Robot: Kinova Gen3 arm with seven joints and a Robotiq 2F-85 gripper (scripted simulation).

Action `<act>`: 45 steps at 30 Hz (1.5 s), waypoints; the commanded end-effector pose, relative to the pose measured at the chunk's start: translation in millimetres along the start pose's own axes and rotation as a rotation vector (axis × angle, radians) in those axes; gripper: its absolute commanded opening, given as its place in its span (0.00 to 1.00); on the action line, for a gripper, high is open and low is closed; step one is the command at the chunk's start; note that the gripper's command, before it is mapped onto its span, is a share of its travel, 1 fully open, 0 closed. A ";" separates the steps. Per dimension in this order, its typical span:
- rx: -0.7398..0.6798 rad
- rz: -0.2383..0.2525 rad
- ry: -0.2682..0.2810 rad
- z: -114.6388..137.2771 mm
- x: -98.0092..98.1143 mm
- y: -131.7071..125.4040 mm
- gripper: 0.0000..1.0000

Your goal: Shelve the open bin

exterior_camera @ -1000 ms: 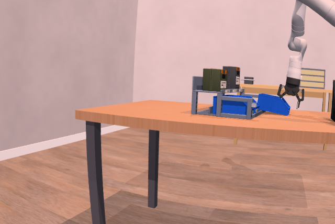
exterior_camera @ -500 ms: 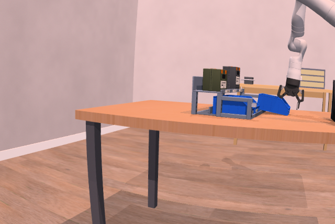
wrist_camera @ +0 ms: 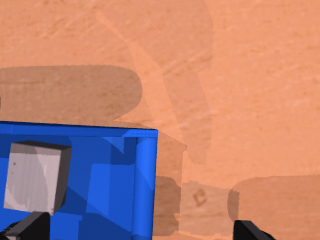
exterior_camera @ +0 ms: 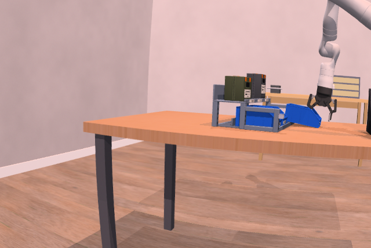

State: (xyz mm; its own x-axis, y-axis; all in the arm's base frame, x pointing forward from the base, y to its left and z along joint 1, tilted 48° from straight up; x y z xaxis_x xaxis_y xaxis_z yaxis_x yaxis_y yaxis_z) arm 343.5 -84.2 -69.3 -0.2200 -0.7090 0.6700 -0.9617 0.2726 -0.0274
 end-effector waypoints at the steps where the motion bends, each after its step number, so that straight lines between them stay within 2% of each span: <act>1: 0.000 0.002 0.001 0.3 0.7 -0.4 1.00; 4: 0.000 0.002 0.001 0.3 0.7 -0.4 1.00; 5: 0.000 0.002 0.001 0.3 0.7 -0.4 0.10; 45: 0.000 0.002 0.001 0.3 0.9 -0.4 0.10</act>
State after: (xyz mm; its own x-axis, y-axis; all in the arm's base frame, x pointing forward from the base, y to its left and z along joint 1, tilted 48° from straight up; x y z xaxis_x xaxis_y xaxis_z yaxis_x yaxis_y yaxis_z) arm 343.4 -84.3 -69.2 -0.2203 -0.7089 0.6701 -0.9616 0.2729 -0.0274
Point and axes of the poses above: the point where the finger pads meet when closed, its own x axis back along the fingers, its own y axis across the jaws, z = x × y, the point moved 8 cm from there along x, back along the fingers, and after that the axes turned 1 degree about x, right-handed, at the moved point
